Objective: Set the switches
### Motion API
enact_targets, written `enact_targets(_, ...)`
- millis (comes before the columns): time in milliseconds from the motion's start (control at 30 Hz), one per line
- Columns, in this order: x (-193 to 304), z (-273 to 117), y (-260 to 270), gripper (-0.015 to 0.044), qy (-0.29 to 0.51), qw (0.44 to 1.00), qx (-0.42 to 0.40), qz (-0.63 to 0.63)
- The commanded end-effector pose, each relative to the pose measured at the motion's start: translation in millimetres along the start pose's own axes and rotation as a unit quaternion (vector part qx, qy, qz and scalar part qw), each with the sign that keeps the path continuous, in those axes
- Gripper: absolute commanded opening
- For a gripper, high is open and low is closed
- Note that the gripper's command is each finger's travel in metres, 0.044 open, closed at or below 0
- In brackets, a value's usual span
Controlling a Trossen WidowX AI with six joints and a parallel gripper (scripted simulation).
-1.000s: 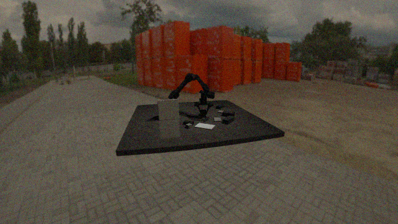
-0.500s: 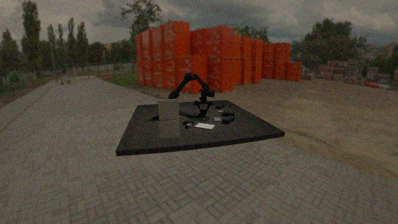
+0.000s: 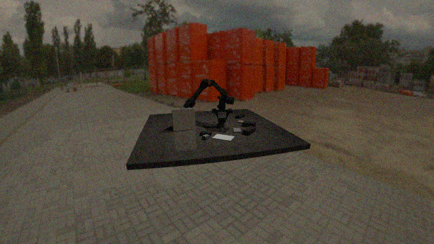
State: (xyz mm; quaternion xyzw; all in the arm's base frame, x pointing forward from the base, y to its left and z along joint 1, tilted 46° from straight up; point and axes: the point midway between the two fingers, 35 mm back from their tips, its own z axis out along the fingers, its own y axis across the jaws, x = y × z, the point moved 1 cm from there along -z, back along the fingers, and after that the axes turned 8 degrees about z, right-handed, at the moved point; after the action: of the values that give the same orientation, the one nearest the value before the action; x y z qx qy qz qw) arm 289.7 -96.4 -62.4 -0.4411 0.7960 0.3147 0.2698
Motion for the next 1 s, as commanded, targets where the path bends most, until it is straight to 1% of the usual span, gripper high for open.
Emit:
enact_targets(0, -5, -4, 0, 0.0336, 0.001, 1.000, 0.002, 0.000)
enact_targets(967, -24, -19, 3, 0.0336, 0.032, 0.999, 0.006, 0.001)
